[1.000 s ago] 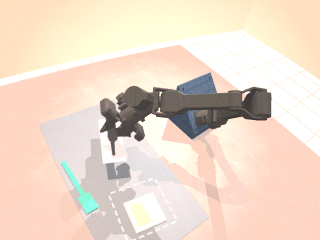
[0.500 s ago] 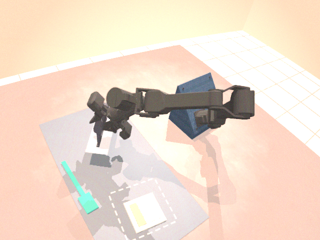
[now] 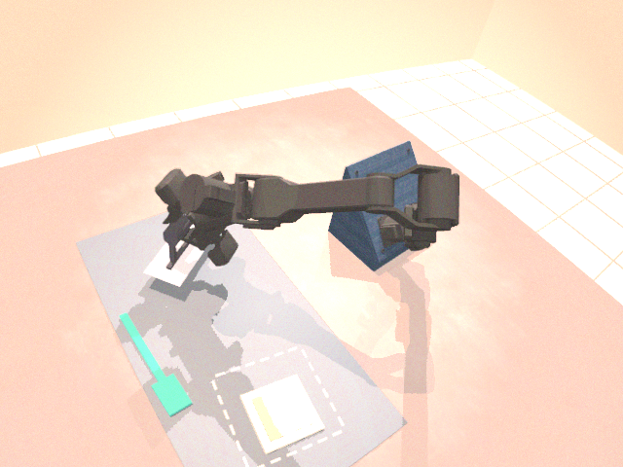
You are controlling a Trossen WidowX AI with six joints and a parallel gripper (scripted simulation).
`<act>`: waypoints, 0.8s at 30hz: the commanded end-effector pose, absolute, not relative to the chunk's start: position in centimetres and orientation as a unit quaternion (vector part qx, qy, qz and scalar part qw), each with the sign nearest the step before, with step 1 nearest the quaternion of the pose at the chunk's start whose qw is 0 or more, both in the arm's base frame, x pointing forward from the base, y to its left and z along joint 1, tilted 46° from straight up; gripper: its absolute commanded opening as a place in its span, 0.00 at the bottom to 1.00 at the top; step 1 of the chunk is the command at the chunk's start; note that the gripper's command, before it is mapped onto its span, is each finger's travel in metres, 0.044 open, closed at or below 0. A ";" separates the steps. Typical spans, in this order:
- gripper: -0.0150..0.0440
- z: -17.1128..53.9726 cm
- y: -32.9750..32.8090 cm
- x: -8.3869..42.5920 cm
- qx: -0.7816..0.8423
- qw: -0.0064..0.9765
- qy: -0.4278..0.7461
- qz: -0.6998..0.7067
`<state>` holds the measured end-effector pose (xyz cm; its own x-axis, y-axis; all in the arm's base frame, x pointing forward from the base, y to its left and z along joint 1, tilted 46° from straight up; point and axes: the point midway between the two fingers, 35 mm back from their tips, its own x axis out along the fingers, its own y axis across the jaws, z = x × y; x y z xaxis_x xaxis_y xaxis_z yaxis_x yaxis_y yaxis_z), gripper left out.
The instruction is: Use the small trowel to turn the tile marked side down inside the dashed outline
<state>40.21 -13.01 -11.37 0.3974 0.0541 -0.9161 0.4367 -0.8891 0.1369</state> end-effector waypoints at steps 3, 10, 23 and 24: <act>0.25 -11.4 -13.8 40.6 0.815 0.182 0.134 -0.533; 0.25 -11.4 -13.7 40.6 0.815 0.182 0.134 -0.533; 0.25 -12.8 -12.3 40.5 0.815 0.182 0.134 -0.533; 0.25 -13.0 -12.2 40.5 0.815 0.182 0.134 -0.533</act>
